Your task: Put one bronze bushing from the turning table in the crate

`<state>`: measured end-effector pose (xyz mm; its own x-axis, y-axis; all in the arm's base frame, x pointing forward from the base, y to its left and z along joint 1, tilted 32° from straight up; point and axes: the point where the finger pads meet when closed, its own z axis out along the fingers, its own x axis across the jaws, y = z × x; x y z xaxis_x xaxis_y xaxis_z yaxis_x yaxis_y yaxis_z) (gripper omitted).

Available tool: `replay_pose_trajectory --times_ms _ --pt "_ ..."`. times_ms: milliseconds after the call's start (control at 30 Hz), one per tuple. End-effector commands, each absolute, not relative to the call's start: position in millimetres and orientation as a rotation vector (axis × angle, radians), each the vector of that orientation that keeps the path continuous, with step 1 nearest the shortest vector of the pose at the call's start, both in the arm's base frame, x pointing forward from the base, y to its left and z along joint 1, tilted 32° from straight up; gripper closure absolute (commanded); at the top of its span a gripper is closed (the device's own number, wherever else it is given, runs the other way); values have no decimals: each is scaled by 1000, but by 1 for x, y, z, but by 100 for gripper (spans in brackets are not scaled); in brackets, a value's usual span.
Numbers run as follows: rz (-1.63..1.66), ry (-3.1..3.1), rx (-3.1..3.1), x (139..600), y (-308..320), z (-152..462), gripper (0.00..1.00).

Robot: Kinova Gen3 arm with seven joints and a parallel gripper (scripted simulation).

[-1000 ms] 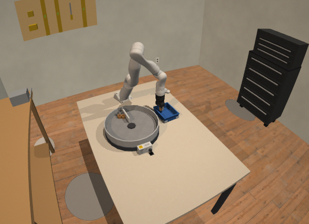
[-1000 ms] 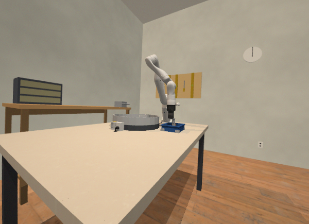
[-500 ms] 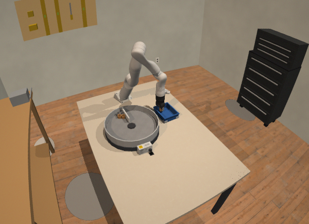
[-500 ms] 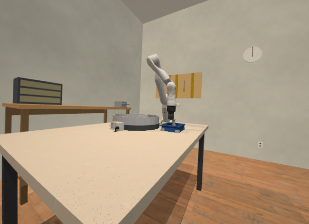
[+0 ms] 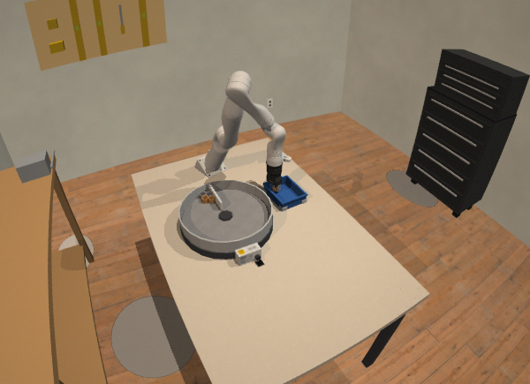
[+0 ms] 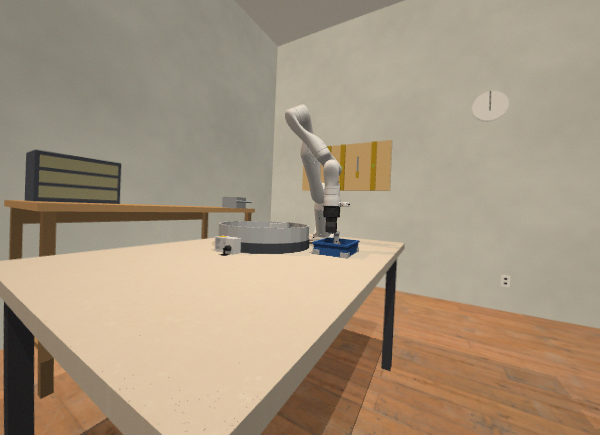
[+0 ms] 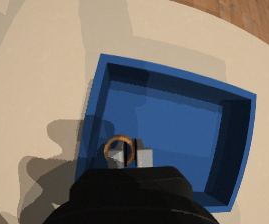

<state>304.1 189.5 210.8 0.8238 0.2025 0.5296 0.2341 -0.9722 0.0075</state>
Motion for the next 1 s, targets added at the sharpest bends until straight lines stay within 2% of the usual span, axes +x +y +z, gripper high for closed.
replay_pose_trajectory --times_ms 0,967 --pt "-846 -344 -2947 305 187 210 100" --pt "-849 -319 -2957 308 181 205 100"
